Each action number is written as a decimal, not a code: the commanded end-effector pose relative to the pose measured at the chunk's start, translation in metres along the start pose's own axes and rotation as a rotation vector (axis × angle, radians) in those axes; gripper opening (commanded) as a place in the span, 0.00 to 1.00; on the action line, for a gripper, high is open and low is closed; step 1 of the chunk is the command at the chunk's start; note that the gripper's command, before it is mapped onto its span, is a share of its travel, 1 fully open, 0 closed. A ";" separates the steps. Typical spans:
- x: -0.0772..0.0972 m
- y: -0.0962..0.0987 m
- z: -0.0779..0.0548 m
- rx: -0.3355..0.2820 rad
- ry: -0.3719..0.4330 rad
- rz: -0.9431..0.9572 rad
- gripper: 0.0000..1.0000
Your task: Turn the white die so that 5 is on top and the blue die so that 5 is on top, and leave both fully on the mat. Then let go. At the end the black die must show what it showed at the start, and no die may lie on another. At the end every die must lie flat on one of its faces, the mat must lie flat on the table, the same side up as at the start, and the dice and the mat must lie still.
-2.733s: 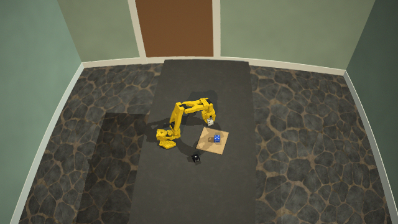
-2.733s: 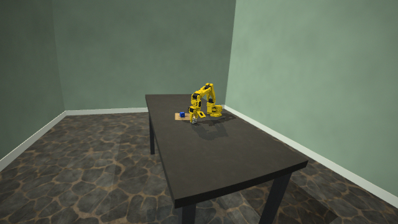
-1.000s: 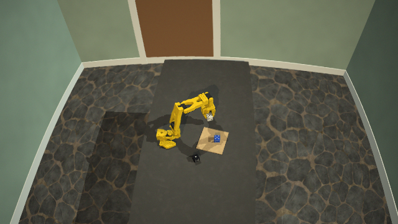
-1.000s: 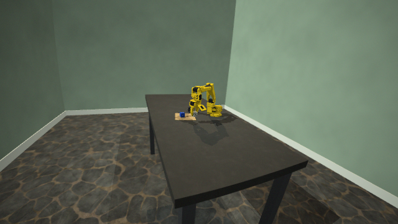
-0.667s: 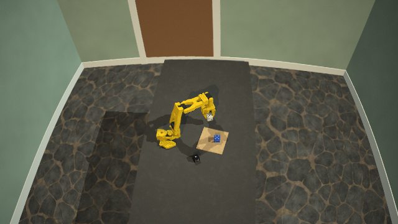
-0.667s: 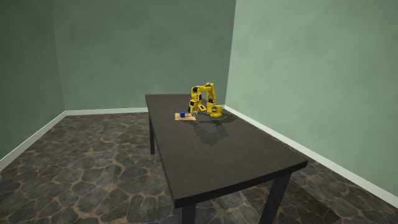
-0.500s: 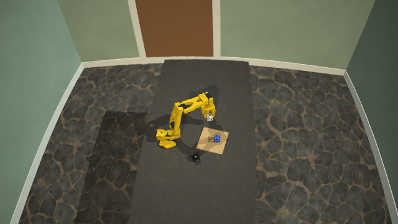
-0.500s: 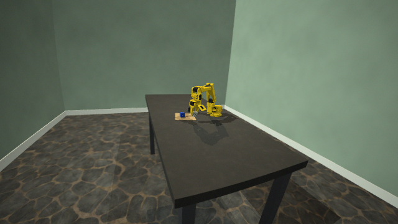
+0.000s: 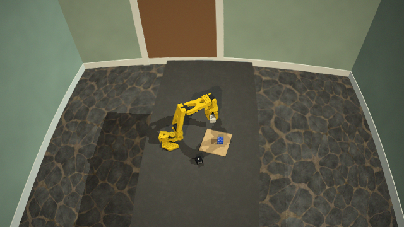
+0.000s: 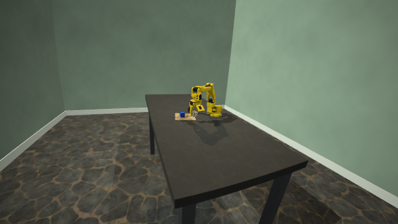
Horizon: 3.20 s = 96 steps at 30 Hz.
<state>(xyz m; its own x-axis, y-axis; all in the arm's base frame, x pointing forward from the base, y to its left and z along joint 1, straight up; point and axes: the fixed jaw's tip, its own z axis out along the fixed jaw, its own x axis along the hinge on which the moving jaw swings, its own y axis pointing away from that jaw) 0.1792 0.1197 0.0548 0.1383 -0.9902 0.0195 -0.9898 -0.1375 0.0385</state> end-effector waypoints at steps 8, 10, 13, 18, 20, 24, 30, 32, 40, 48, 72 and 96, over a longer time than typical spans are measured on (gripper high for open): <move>-0.007 -0.006 -0.015 0.062 -0.049 0.420 0.00; -0.007 -0.006 -0.015 0.061 -0.050 0.464 0.00; -0.008 -0.007 -0.015 0.059 -0.053 0.552 0.00; -0.009 -0.008 -0.015 0.054 -0.059 0.762 0.00; -0.010 -0.008 -0.015 0.052 -0.062 0.838 0.00; -0.010 -0.009 -0.015 0.048 -0.066 0.970 0.00; -0.011 -0.010 -0.015 0.045 -0.069 1.070 0.00; -0.011 -0.010 -0.015 0.044 -0.070 1.106 0.00; -0.011 -0.010 -0.015 0.042 -0.071 1.169 0.00; -0.011 -0.010 -0.015 0.042 -0.071 1.168 0.00; -0.016 0.073 -0.002 0.042 -0.069 0.918 0.00; -0.016 0.076 -0.001 0.042 -0.069 0.909 0.00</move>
<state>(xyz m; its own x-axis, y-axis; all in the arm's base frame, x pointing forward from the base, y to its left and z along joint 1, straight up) 0.1000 0.1210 0.0537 -0.6984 -0.7156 0.0108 -0.7156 0.6985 -0.0015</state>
